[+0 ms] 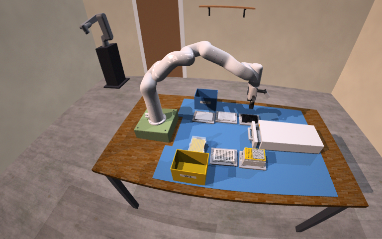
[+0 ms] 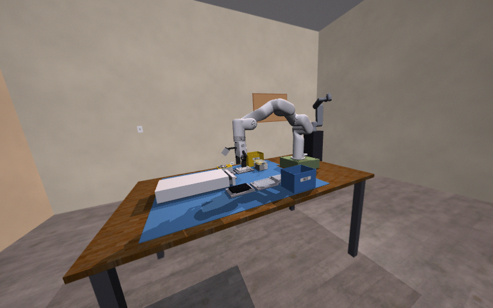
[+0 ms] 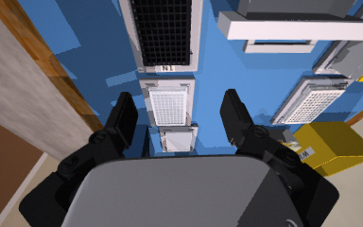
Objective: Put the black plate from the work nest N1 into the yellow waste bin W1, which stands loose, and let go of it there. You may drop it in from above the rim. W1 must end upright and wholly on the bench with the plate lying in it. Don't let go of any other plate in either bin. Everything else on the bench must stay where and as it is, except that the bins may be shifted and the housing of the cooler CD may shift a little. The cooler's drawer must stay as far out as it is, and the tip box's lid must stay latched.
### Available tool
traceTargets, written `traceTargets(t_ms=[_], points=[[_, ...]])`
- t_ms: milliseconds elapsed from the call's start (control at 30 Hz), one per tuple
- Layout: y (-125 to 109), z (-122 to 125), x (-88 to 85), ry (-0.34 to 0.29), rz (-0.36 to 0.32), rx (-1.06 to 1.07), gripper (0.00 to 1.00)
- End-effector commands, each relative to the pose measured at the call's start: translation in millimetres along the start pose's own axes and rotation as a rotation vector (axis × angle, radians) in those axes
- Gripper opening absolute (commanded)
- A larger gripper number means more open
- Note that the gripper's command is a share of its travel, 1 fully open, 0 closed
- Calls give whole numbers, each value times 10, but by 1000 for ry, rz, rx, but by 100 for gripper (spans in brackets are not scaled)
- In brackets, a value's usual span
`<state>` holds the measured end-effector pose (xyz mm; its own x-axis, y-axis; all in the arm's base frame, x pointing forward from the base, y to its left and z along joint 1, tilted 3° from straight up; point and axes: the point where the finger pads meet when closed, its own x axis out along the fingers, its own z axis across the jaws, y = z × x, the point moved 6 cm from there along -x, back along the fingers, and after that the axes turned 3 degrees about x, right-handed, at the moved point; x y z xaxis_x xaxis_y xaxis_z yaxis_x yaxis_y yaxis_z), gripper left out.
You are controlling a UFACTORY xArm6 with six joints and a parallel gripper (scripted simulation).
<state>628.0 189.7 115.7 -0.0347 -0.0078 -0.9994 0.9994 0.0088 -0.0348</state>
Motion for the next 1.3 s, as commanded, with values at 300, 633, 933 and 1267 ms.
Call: traceTargets(t_ms=[300,633,933,1267], points=[[289,-230,91,-3,-10,0,100],[288,-230,91,-3,-10,0,100],[289,-230,157,-3,-10,0,100],[288,-230,325,-3,-10,0,100]])
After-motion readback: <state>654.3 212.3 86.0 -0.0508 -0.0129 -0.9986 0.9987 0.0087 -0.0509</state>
